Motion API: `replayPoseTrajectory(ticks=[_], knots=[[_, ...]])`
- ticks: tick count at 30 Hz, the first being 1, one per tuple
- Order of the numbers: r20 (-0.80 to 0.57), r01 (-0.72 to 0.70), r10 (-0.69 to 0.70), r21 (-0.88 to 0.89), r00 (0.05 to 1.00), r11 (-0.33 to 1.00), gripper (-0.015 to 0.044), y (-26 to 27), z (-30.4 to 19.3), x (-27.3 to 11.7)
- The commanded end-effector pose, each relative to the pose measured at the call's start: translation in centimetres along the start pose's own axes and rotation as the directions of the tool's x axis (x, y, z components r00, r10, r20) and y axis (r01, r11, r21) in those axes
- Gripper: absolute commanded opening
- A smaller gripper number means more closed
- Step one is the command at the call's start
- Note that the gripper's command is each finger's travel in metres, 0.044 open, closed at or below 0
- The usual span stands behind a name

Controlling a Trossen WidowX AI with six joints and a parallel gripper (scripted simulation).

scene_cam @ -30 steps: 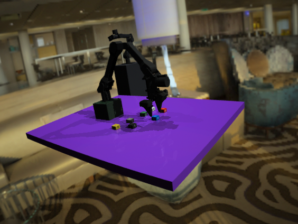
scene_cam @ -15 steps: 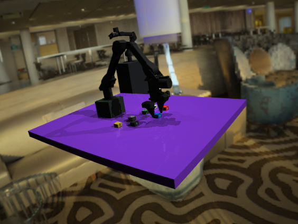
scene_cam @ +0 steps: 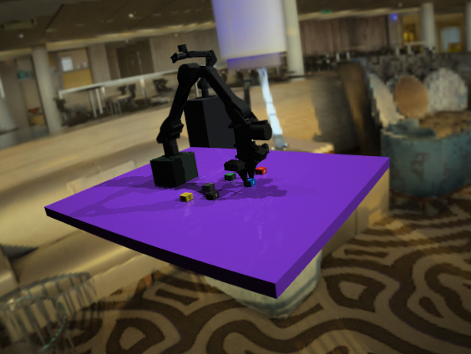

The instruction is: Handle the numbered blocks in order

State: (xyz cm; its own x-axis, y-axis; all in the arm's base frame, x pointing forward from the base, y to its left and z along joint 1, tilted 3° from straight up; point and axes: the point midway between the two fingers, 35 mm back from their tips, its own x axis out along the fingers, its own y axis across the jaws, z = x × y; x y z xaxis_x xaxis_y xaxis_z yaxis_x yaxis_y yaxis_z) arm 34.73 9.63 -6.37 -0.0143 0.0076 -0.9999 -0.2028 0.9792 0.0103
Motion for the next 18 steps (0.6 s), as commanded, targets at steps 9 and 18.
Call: replayPoseTrajectory(ticks=[9, 18], knots=[[0.001, -0.001, 0.001, 0.004, 1.000, 1.000, 0.0120, 0.0, 0.0, -0.2], [0.001, -0.001, 0.001, 0.004, 1.000, 1.000, 0.0120, 0.0, 0.0, -1.5]])
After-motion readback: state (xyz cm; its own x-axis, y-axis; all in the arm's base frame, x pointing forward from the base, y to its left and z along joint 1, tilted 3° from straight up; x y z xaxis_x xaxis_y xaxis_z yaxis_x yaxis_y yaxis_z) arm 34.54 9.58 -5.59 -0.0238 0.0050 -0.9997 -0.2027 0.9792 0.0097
